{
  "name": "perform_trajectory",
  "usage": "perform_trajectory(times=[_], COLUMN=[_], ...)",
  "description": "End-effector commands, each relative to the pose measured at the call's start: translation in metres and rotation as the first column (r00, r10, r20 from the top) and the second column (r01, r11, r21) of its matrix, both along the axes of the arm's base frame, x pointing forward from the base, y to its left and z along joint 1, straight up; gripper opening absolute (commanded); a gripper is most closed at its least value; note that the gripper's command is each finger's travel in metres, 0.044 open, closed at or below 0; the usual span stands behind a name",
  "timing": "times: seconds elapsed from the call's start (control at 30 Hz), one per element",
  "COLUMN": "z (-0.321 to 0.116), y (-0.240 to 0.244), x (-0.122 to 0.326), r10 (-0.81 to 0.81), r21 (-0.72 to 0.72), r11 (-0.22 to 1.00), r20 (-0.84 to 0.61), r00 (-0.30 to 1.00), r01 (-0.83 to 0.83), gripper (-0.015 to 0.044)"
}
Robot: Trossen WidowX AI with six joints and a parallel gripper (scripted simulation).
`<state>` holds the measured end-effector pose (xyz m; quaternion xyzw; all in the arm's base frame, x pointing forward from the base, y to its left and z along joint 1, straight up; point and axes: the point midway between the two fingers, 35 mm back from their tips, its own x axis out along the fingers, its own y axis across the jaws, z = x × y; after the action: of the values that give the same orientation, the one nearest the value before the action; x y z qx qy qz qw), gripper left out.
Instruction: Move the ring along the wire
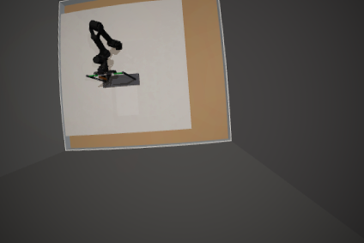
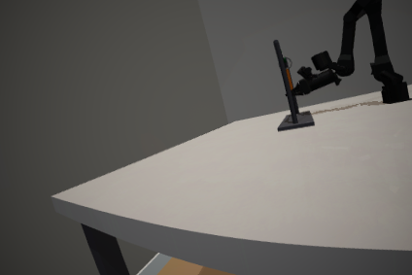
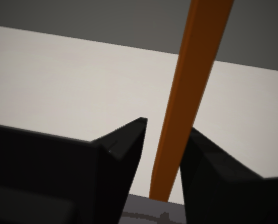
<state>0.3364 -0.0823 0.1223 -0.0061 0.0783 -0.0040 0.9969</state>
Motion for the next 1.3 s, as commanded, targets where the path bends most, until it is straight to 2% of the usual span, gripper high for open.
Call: perform_trajectory(times=[0.0, 0.03, 0.23, 0.27, 1.27], z=[0.0, 0.0, 0.0, 0.0, 0.018], y=[0.0, 0.0, 0.0, 0.0, -0.001], x=[0.0, 0.0, 0.0, 0.0, 0.0], r10=[0.0, 0.0, 0.0, 0.0, -0.003], r21=[0.0, 0.0, 0.0, 0.0, -0.001], r11=[1.0, 1.0, 1.0, 1.0, 1.0], r20=[0.0, 0.0, 0.0, 0.0, 0.001], r00=[1.0, 1.0, 1.0, 1.0, 1.0], r01=[0.0, 0.0, 0.0, 0.0, 0.003], gripper=[0.0022, 0.0015, -0.0142, -0.015, -0.015])
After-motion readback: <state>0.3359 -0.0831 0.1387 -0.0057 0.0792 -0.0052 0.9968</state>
